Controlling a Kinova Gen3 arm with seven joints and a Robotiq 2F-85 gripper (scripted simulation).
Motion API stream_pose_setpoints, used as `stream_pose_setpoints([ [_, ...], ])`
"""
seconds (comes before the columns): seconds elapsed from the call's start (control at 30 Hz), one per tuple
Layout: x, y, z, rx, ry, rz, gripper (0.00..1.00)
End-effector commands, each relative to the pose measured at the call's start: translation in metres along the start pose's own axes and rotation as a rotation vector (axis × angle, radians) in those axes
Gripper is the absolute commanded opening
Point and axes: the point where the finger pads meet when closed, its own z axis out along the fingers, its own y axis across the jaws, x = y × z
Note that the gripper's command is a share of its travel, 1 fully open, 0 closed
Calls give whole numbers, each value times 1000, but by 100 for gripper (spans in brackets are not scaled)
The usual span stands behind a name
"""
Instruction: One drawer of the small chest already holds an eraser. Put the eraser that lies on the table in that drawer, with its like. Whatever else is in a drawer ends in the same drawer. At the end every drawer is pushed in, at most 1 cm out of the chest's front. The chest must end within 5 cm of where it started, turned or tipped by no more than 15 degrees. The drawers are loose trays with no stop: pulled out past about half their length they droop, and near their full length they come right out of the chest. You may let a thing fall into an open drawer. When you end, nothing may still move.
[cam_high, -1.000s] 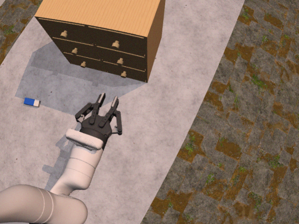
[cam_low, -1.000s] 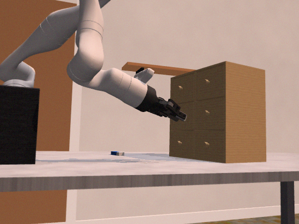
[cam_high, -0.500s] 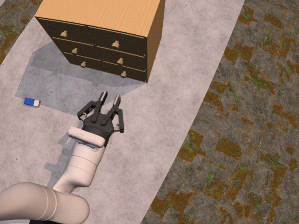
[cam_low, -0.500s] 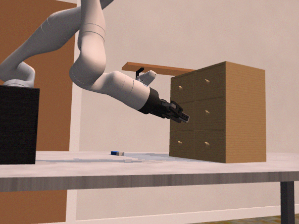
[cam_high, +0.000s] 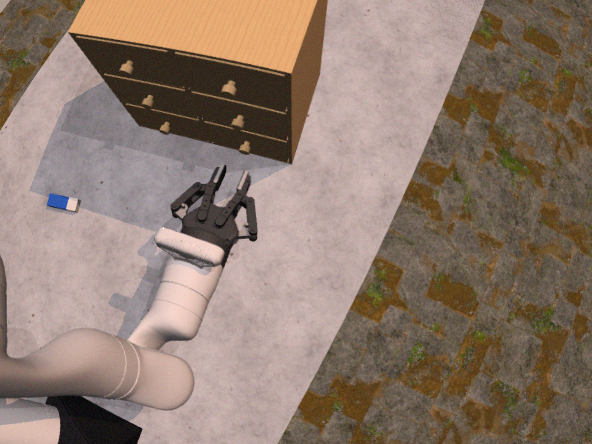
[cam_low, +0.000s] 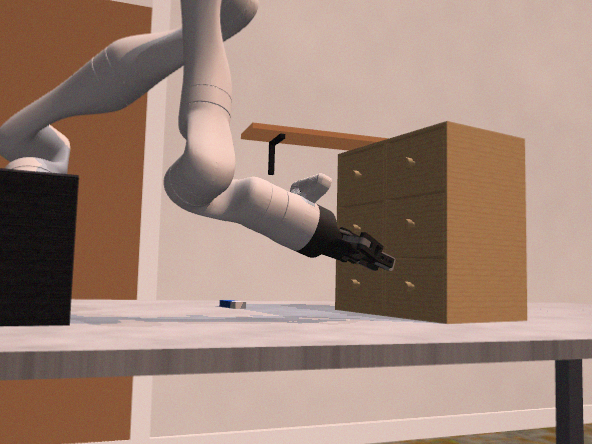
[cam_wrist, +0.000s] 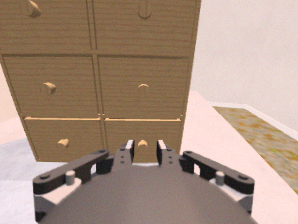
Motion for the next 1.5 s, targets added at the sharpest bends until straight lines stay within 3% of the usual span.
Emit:
stream_pose_setpoints([
  [0.0, -18, -1, 17, 3, -16, -3, 33],
  [0.33, -27, -1, 30, 3, -16, -3, 33],
  [1.47, -30, -1, 31, 3, -16, -6, 33],
])
